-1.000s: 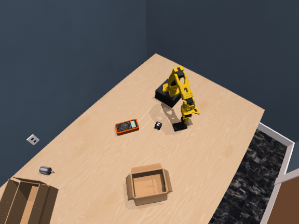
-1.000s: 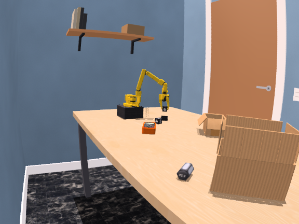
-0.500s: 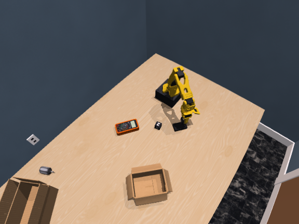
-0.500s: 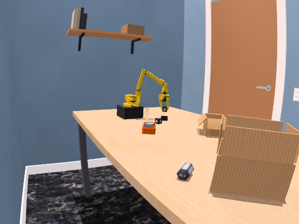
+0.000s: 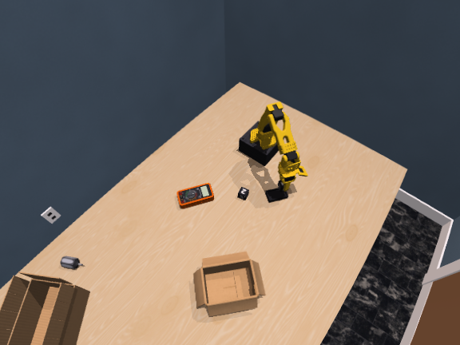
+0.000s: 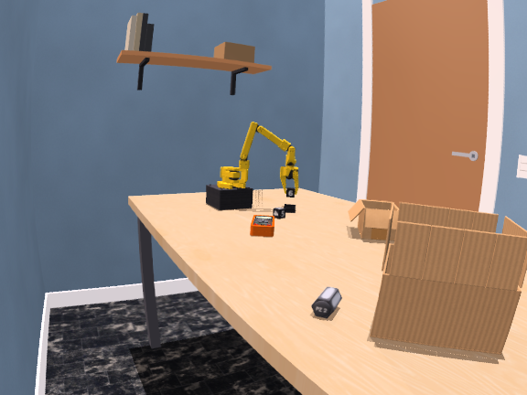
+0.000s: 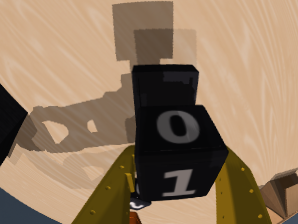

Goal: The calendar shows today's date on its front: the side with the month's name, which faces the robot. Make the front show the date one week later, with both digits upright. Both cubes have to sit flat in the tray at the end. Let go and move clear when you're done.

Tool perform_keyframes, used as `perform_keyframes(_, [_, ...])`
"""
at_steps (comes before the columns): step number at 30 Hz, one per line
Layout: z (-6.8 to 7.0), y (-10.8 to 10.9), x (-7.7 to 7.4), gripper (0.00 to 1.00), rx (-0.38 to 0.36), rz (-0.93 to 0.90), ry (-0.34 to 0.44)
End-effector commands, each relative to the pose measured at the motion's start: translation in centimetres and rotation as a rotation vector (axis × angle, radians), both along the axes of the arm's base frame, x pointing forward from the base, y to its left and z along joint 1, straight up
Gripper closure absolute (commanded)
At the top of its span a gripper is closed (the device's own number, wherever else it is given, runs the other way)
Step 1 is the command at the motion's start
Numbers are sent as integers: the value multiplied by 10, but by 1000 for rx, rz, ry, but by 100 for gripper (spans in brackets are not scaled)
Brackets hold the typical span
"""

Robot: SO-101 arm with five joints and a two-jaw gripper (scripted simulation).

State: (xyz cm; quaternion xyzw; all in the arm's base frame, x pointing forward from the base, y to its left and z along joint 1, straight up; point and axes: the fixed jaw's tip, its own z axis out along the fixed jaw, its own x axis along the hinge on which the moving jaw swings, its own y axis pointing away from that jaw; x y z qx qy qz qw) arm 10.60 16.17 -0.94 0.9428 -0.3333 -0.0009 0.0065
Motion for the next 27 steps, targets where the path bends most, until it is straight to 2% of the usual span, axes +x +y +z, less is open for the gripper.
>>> perform_keyframes(1, [0,2,0,100,0,16,2])
perform_keyframes(27, [-6,2,0,100,0,15,2])
